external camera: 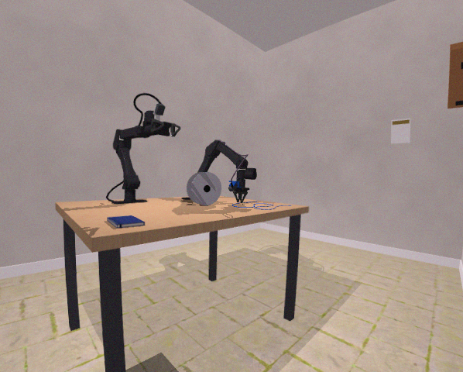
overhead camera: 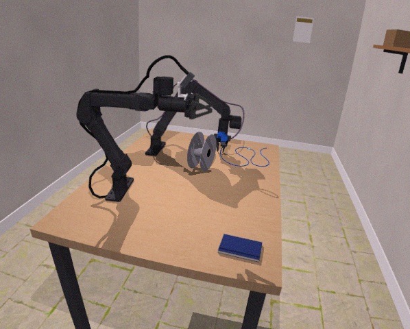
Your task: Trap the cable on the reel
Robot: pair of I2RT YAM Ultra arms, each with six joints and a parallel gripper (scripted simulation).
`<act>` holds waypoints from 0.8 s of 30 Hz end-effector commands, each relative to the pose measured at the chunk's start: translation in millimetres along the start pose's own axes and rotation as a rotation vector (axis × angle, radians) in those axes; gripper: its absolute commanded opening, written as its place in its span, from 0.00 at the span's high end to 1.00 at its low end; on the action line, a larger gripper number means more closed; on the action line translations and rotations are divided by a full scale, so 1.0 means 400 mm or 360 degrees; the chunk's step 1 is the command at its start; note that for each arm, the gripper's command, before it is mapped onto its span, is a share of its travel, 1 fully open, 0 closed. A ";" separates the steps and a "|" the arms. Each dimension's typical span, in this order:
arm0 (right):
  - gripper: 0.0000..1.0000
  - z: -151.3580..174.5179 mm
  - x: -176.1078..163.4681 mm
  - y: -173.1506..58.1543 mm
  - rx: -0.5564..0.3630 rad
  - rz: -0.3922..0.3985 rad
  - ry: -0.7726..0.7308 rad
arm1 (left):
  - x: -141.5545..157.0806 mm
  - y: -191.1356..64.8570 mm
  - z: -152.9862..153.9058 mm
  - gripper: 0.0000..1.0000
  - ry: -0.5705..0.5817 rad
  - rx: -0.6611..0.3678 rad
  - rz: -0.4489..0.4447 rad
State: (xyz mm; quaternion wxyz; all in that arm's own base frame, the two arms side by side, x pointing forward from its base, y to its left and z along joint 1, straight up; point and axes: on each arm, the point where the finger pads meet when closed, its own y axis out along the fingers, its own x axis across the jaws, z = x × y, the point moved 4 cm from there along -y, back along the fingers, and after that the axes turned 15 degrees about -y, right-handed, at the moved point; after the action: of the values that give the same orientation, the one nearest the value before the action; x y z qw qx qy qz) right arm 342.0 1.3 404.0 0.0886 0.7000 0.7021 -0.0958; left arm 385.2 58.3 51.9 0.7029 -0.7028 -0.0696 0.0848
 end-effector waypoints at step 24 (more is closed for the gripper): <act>0.00 0.008 -0.002 0.007 0.0009 0.0012 -0.0003 | -0.013 -0.010 -0.005 0.70 0.0011 -0.0008 -0.0029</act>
State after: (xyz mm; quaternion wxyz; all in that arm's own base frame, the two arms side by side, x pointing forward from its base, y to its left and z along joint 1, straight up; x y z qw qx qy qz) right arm 342.0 1.3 404.0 0.0886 0.7000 0.7021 -0.0958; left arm 384.8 58.2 54.0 0.7031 -0.7027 -0.0729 0.0815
